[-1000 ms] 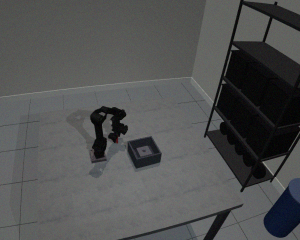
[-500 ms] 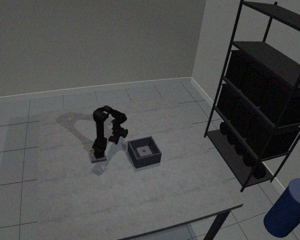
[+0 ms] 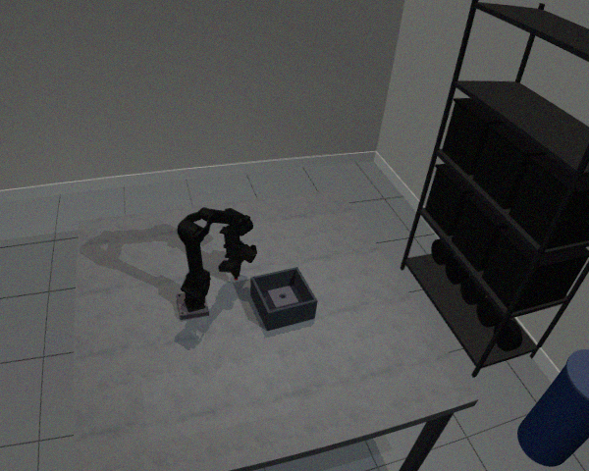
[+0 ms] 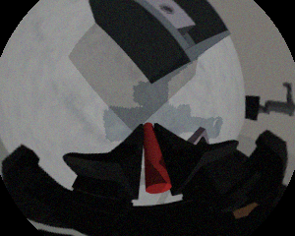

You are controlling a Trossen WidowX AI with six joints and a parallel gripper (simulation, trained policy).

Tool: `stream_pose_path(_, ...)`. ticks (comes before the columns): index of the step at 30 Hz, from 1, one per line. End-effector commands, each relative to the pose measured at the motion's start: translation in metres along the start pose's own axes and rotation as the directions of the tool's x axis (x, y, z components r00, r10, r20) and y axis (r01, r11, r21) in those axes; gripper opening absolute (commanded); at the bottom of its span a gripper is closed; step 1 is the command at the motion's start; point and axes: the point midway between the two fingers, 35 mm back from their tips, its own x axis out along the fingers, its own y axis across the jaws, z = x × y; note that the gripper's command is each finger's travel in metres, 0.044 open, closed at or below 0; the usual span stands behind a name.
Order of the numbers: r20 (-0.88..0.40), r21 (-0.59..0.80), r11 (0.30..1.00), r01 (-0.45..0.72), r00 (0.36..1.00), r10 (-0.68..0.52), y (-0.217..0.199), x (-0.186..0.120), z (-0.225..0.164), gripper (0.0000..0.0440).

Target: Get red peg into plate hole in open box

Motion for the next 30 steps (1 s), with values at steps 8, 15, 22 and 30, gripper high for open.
stream_pose_path(8, 0.110, 0.084, 0.996, -0.041, 0.993, 0.032, -0.014, -0.048, 0.047, 0.0000)
stream_pose_path(15, 0.151, 0.185, 0.981, -0.053, 0.988, 0.025, -0.024, -0.057, 0.077, 0.0000)
stream_pose_path(22, 0.176, 0.274, 0.960, -0.062, 0.984, 0.014, -0.032, -0.055, 0.107, 0.0000)
stream_pose_path(30, 0.189, 0.336, 0.940, -0.063, 0.982, -0.001, -0.040, -0.042, 0.140, 0.0000)
